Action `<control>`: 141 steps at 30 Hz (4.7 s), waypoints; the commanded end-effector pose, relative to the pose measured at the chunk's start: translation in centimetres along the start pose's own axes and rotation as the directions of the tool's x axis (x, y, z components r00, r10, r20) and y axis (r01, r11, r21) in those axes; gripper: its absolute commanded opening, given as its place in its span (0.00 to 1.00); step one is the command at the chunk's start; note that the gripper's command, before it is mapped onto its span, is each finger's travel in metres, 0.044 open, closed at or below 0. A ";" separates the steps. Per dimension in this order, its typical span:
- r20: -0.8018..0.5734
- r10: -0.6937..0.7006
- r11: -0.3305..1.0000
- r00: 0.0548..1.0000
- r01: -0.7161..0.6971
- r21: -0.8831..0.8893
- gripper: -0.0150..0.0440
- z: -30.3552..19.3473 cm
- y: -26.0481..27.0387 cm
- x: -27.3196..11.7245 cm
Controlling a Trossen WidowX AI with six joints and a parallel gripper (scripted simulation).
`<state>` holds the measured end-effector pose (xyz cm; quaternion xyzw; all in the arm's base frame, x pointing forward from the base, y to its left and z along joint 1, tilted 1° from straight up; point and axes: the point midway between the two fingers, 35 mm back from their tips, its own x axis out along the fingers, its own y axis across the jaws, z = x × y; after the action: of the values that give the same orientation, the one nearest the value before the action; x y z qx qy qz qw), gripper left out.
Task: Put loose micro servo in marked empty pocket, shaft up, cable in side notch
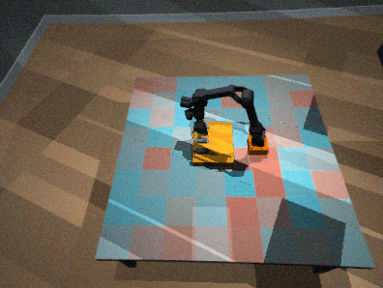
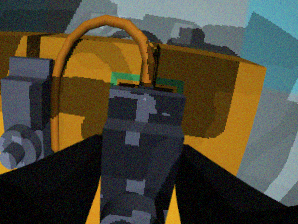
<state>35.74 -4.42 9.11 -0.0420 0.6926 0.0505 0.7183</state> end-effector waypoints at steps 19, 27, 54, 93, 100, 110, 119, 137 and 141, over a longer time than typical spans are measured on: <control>0.001 -0.004 1.000 1.000 0.004 0.007 0.25 0.0 -0.1 1.7; 0.001 -0.004 1.000 1.000 0.004 0.007 0.25 0.0 -0.1 2.4; 0.001 -0.004 1.000 1.000 0.004 0.007 0.25 0.0 -0.1 4.7; -0.007 -0.005 1.000 1.000 0.005 0.007 1.00 -11.1 0.0 -4.9; -0.007 -0.005 1.000 1.000 0.005 0.007 1.00 -11.0 0.0 -5.1; 0.002 -0.008 1.000 1.000 0.008 0.013 1.00 -10.8 0.1 -9.9; 0.002 -0.008 1.000 1.000 0.008 0.013 1.00 -10.8 0.1 -9.9; 0.002 -0.008 1.000 1.000 0.008 0.013 1.00 -10.8 0.1 -9.9; 0.002 -0.008 1.000 1.000 0.008 0.013 1.00 -10.8 0.1 -9.9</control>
<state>24.65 -5.85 18.57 -0.0403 0.6916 0.0428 0.7199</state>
